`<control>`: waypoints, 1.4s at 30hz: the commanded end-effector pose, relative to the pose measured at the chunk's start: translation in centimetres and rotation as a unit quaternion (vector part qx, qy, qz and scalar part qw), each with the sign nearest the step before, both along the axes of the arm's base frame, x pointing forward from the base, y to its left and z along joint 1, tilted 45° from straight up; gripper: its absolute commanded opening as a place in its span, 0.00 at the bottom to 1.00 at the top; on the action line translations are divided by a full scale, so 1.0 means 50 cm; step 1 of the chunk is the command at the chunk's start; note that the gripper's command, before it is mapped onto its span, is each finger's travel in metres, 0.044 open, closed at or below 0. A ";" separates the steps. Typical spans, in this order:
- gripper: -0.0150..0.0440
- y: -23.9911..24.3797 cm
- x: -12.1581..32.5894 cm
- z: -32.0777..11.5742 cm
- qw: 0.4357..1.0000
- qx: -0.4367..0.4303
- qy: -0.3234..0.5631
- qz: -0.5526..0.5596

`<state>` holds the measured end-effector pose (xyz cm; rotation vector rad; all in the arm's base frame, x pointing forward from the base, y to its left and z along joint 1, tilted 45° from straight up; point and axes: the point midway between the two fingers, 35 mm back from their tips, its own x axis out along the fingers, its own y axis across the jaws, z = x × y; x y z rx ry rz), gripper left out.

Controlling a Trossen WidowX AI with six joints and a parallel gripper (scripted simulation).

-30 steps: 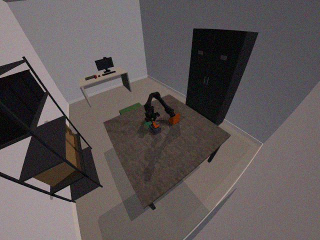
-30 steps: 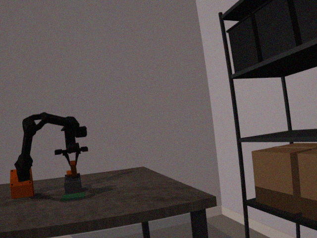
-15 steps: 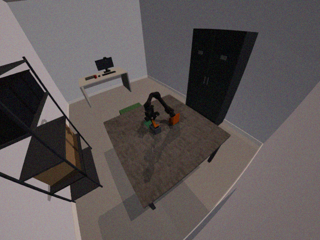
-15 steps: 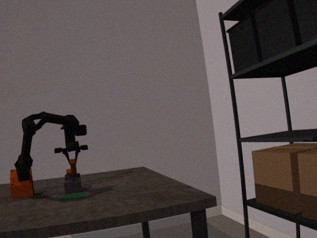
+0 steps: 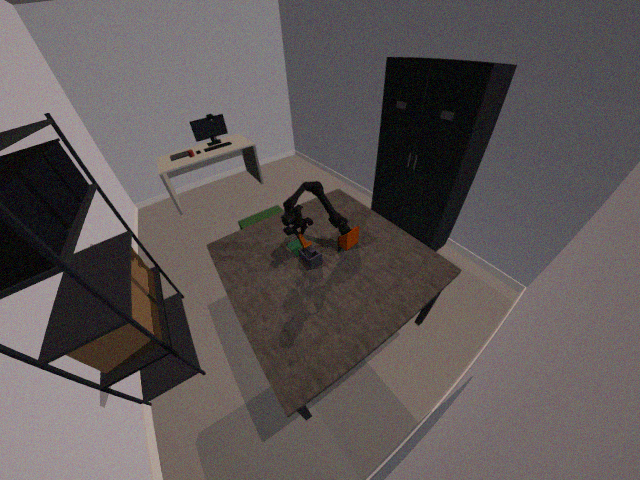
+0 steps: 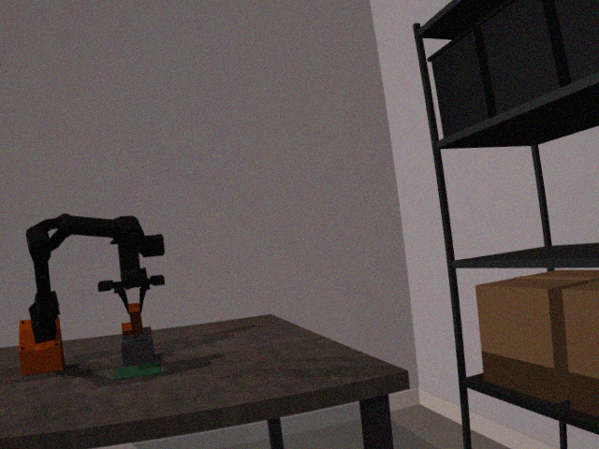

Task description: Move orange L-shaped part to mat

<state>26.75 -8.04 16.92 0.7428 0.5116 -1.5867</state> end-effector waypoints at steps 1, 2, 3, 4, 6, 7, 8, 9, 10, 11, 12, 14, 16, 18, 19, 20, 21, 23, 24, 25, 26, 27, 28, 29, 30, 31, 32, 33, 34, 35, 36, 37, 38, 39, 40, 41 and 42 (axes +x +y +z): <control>0.25 -0.028 -0.010 0.031 1.000 -0.003 -0.002 0.001; 0.25 -0.035 -0.013 0.039 1.000 -0.003 -0.002 0.001; 0.25 -0.043 -0.016 0.046 1.000 -0.003 -0.002 0.001; 0.25 -0.050 -0.019 0.054 1.000 -0.003 -0.002 0.001; 0.25 -0.065 -0.025 0.070 1.000 -0.003 -0.002 0.001; 0.25 -0.073 -0.028 0.077 1.000 -0.004 -0.002 0.001; 0.25 -0.080 -0.031 0.085 1.000 -0.004 -0.002 0.001; 0.25 -0.088 -0.034 0.093 1.000 -0.004 -0.002 0.001; 0.25 -0.096 -0.037 0.101 1.000 -0.004 -0.002 0.001; 0.25 -0.103 -0.040 0.109 1.000 -0.004 -0.002 0.001; 0.25 -0.110 -0.042 0.116 1.000 -0.004 -0.002 0.001; 0.25 -0.115 -0.045 0.121 1.000 -0.005 -0.002 0.001; 0.25 -0.115 -0.045 0.121 1.000 -0.005 -0.002 0.001; 0.25 -0.116 -0.045 0.120 1.000 -0.005 -0.002 0.001; 0.25 -0.117 -0.045 0.119 1.000 -0.005 -0.002 0.001; 0.25 -0.119 -0.045 0.118 1.000 -0.005 -0.002 0.001; 0.25 -0.120 -0.045 0.116 1.000 -0.005 -0.002 0.001; 0.25 -0.124 -0.045 0.112 1.000 -0.005 -0.002 0.001; 0.25 -0.127 -0.045 0.110 1.000 -0.005 -0.002 0.001; 0.25 -0.129 -0.045 0.108 1.000 -0.005 -0.002 0.001; 0.25 -0.131 -0.045 0.105 1.000 -0.005 -0.002 0.001; 0.25 -0.133 -0.045 0.103 1.000 -0.005 -0.002 0.001; 0.25 -0.135 -0.045 0.101 1.000 -0.005 -0.002 0.001; 0.25 -0.138 -0.045 0.099 1.000 -0.005 -0.002 0.001; 0.25 -0.140 -0.045 0.097 1.000 -0.005 -0.002 0.001; 0.25 -0.142 -0.046 0.095 1.000 -0.005 -0.002 0.001; 0.25 -0.144 -0.046 0.093 1.000 -0.005 -0.002 0.001; 0.25 -0.146 -0.046 0.091 1.000 -0.005 -0.003 0.001; 0.25 -0.148 -0.046 0.088 1.000 -0.005 -0.003 0.001; 0.25 -0.151 -0.046 0.086 1.000 -0.005 -0.003 0.001; 0.25 -0.153 -0.046 0.084 1.000 -0.005 -0.003 0.001; 0.25 -0.155 -0.046 0.082 1.000 -0.005 -0.003 0.001; 0.25 -0.157 -0.046 0.080 1.000 -0.005 -0.003 0.001; 0.25 -0.159 -0.047 0.078 1.000 -0.005 -0.003 0.001; 0.25 -0.162 -0.047 0.076 1.000 -0.005 -0.003 0.001; 0.25 -0.164 -0.047 0.073 1.000 -0.005 -0.003 0.001; 0.25 -0.166 -0.047 0.071 1.000 -0.005 -0.003 0.001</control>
